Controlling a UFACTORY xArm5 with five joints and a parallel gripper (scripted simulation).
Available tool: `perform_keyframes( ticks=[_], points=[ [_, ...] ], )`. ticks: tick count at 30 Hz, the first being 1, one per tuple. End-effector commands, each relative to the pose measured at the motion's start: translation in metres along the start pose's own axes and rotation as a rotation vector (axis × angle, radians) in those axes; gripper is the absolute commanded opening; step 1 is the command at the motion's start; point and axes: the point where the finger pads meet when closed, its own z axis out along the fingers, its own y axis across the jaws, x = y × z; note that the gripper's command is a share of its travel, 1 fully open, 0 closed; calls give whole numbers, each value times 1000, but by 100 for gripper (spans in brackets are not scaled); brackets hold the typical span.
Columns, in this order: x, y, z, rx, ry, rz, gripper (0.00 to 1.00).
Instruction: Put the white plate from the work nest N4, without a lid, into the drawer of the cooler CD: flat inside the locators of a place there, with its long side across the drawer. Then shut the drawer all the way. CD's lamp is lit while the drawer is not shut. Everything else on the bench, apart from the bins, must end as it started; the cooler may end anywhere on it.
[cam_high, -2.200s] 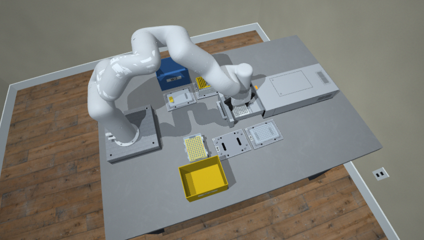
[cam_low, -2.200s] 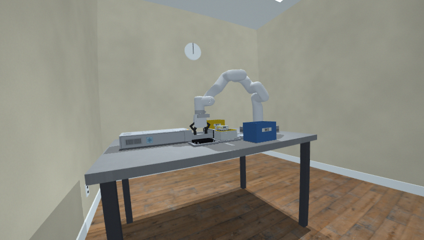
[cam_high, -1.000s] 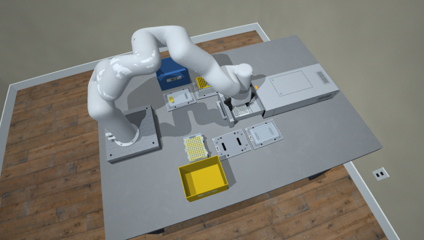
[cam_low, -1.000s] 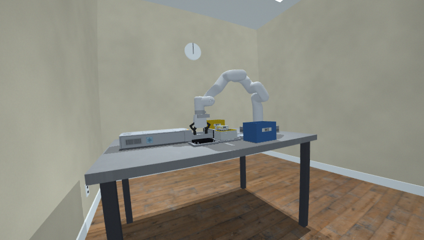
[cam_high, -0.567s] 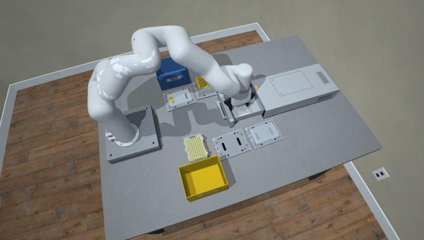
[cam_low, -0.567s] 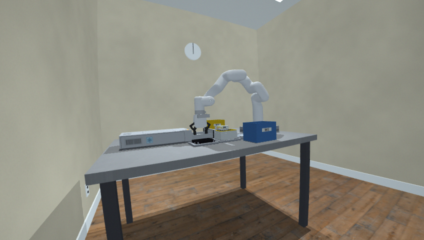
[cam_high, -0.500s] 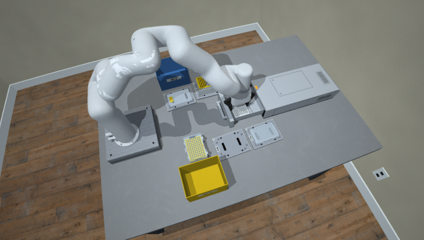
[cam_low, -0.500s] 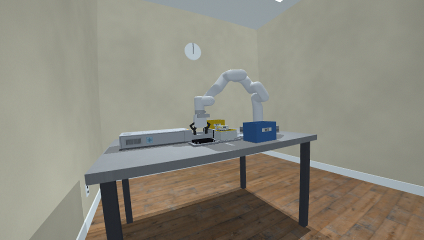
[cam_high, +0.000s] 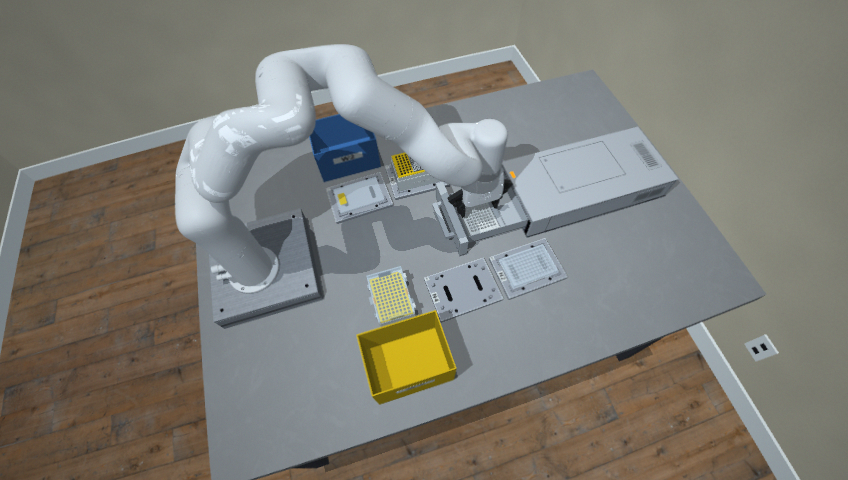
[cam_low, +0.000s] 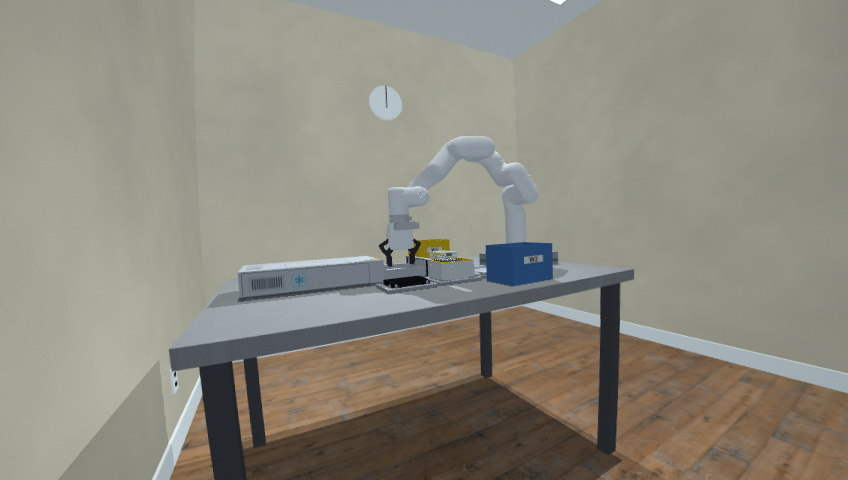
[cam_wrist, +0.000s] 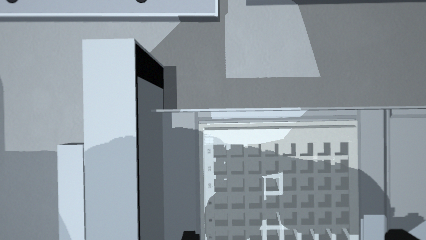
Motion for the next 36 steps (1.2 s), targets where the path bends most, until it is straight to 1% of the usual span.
perform_keyframes(
  ticks=[1,36],
  points=[
    [0,1,-10,-4,-5,0,100],
    [0,1,-61,-4,-5,0,100]
  ],
)
